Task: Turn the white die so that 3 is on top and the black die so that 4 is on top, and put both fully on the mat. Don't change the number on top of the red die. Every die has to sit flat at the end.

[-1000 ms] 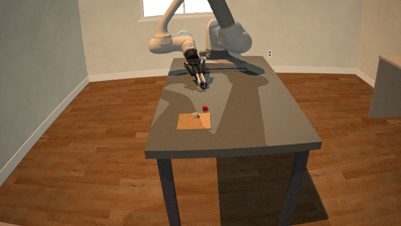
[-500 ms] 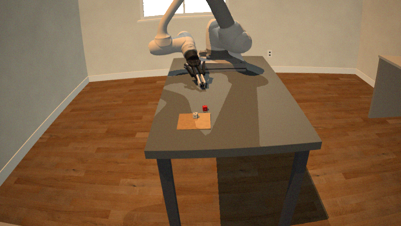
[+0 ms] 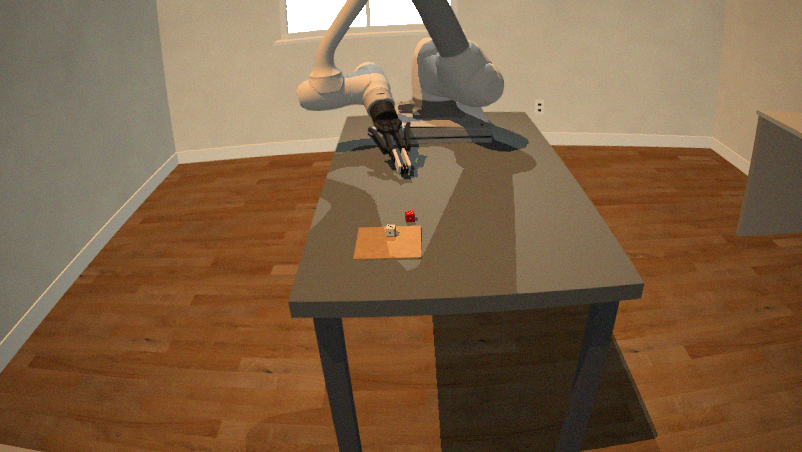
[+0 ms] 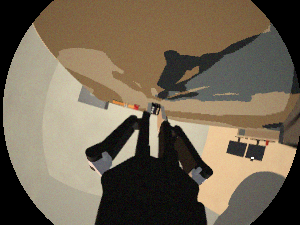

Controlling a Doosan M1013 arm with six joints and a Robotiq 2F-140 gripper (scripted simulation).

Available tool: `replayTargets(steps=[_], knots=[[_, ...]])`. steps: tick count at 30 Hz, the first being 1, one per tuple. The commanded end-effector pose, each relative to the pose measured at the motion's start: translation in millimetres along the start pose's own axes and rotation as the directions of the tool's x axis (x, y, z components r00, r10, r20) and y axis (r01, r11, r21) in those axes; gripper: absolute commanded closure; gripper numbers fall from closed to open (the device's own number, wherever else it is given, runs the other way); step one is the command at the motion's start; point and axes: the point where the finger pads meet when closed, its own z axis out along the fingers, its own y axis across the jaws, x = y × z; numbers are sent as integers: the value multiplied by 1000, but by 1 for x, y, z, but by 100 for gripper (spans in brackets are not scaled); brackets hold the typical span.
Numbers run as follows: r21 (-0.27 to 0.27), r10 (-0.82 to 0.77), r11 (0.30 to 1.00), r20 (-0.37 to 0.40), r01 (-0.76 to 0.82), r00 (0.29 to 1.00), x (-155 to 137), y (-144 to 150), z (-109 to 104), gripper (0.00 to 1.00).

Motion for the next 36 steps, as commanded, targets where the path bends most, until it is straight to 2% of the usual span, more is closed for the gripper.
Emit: replayTargets(steps=[1,36], knots=[[2,2,1000,1,-2,1000,0,2,0,82],[2,2,1000,1,-2,1000,9,2,5,82]])
